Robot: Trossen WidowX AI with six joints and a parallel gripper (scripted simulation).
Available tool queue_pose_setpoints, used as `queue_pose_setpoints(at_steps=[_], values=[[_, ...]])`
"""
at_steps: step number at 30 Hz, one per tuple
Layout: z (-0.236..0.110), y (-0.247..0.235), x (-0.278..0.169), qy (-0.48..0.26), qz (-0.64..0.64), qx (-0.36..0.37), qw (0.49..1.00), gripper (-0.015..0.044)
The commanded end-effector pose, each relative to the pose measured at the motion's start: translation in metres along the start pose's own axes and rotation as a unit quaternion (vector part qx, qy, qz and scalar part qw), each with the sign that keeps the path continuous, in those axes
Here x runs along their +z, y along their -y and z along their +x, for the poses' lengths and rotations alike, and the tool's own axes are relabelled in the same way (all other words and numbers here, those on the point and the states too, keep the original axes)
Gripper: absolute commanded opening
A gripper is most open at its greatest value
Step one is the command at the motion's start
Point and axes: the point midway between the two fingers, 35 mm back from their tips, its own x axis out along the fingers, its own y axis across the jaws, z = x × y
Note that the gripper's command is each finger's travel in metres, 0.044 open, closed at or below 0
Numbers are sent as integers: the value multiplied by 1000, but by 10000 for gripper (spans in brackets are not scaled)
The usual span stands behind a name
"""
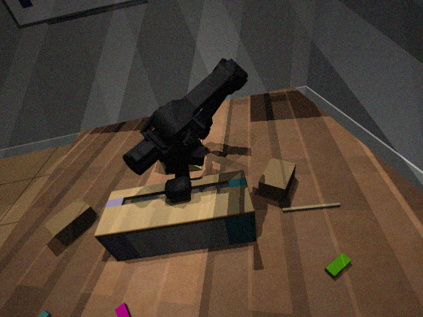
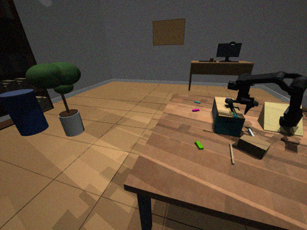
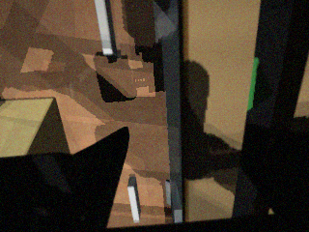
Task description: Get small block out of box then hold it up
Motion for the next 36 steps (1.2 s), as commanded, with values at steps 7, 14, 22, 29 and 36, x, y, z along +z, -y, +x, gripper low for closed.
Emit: queue_pose_setpoints(at_steps=[7,14,22,29,36], values=[[2,-1,11,5,6,0,1000,400],[3,-1,21,5,6,0,1000,400],[4,0,35,5,6,0,1000,400],[5,0,48,6,6,0,1000,400],[7,0,61,6,6,0,1000,400]])
